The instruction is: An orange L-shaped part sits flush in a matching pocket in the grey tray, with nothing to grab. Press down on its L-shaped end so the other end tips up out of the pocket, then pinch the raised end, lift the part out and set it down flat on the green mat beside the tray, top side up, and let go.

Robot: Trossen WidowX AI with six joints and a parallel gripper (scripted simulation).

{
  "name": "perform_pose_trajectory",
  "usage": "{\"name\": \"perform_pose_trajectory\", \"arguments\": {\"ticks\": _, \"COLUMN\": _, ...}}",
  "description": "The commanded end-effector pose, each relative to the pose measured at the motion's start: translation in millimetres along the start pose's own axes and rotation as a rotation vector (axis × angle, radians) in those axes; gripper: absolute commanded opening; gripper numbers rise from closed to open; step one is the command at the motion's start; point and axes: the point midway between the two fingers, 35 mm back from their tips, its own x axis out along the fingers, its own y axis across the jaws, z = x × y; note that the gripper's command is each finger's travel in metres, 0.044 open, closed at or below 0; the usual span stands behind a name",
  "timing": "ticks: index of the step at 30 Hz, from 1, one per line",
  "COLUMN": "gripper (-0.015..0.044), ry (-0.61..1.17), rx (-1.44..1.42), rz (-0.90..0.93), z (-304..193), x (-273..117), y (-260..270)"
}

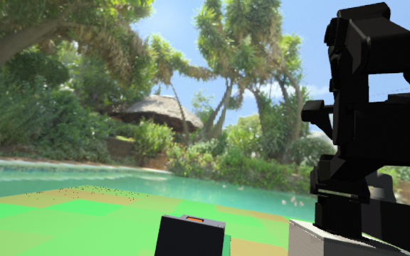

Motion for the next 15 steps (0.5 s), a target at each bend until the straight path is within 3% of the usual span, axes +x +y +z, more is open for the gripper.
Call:
{"name": "perform_pose_trajectory", "arguments": {"ticks": 1, "gripper": 0.0374, "ry": 0.003, "rx": -0.005, "rz": 0.006, "z": 0.8, "x": 0.5, "y": 0.8}}
{"name": "perform_pose_trajectory", "arguments": {"ticks": 8, "gripper": 0.019, "ry": 0.112, "rx": -0.162, "rz": 0.201, "z": 21.6, "x": 13.9, "y": 32.2}}
{"name": "perform_pose_trajectory", "arguments": {"ticks": 15, "gripper": 0.018, "ry": 0.249, "rx": -0.397, "rz": 0.428, "z": 31.3, "x": 21.1, "y": 90.3}}
